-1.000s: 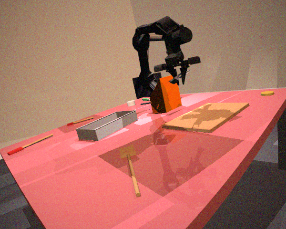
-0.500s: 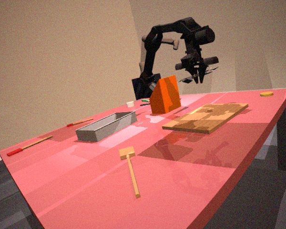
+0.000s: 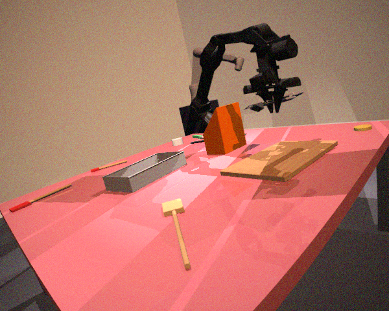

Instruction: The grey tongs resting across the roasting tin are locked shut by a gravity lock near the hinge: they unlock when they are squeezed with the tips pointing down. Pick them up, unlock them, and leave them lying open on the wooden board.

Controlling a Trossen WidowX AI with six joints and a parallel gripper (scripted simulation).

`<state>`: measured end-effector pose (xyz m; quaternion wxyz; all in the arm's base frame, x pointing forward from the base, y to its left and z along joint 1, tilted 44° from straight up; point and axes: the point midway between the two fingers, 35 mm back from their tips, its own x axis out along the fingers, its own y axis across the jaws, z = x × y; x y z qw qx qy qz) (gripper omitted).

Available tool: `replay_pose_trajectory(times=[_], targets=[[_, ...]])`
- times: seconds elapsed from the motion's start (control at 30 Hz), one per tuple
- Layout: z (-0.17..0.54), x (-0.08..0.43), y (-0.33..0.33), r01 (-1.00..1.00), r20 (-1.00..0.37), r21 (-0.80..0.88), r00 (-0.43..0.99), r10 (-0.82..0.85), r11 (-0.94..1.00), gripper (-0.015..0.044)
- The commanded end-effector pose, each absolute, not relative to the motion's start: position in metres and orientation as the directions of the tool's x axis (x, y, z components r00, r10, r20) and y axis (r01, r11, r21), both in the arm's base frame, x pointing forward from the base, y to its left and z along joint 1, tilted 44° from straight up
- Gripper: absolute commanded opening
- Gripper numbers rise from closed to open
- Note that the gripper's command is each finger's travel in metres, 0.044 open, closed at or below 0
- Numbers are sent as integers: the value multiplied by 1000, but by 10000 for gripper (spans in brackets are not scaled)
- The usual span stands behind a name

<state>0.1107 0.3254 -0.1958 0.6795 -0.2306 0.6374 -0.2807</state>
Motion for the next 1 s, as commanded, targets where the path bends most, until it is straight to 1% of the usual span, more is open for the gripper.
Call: replay_pose_trajectory(times=[0.0, 0.13, 0.27, 0.43, 0.57, 0.63, 0.97], targets=[[-193, 106, 327, 81, -716, -682, 131, -686, 727, -150], [-189, 102, 329, 73, -667, -696, 301, -681, 714, -150], [-182, 97, 334, 63, -609, -701, 467, -642, 710, -150], [-173, 89, 345, 42, -523, -696, 654, -547, 716, -150], [-164, 80, 356, 17, -451, -686, 774, -444, 727, -150], [-163, 78, 358, 12, -438, -684, 793, -424, 729, -150], [-163, 78, 358, 12, -438, -684, 793, -424, 729, -150]])
